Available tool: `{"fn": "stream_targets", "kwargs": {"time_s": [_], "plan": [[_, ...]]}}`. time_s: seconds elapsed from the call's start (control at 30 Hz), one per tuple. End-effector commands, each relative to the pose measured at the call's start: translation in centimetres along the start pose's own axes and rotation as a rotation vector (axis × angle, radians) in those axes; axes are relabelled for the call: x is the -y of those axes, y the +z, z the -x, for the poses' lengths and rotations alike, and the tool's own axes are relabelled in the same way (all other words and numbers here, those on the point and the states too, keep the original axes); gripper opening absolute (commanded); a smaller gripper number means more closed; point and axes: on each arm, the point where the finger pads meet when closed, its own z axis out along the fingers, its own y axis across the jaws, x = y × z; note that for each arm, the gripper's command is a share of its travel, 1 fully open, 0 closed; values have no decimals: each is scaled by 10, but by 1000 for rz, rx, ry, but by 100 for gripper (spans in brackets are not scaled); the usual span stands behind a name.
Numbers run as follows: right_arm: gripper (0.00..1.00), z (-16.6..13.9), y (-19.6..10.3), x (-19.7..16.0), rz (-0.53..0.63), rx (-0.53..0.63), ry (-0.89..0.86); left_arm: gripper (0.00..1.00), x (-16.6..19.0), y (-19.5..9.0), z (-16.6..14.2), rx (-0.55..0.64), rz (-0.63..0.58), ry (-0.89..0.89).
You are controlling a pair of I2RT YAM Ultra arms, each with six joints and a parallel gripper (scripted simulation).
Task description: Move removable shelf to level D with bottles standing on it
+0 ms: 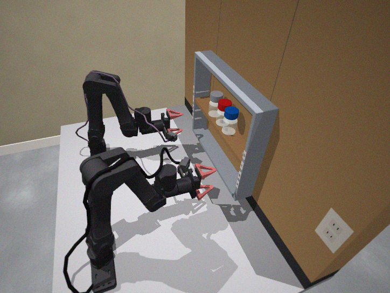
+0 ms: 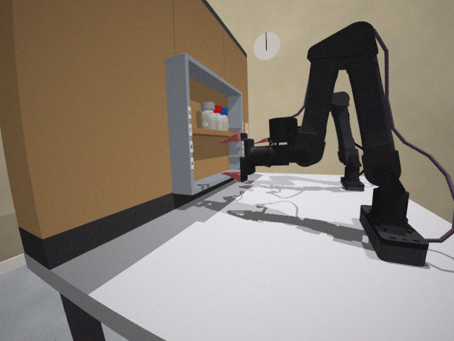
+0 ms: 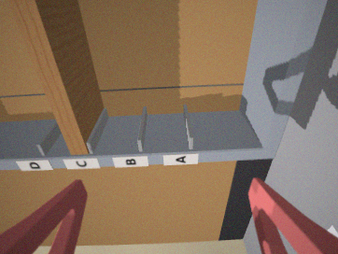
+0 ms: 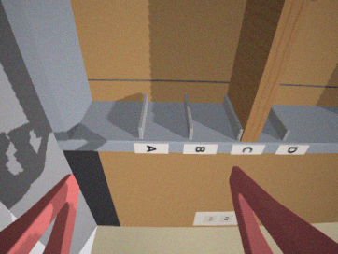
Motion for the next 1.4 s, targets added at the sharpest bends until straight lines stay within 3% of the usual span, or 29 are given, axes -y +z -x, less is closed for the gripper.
{"fn": "stream_targets", "kwargs": {"time_s": [0.0,0.9,1.37], "plan": [[100,0,7,18,-54,0,29,100,-12,7,-1,-1,39,-9],[100,0,7,18,-54,0,29,100,-12,7,-1,-1,39,-9],[100,-1,5,65,-54,0,29,100,-60,5,-1,-1,39,-9]]}}
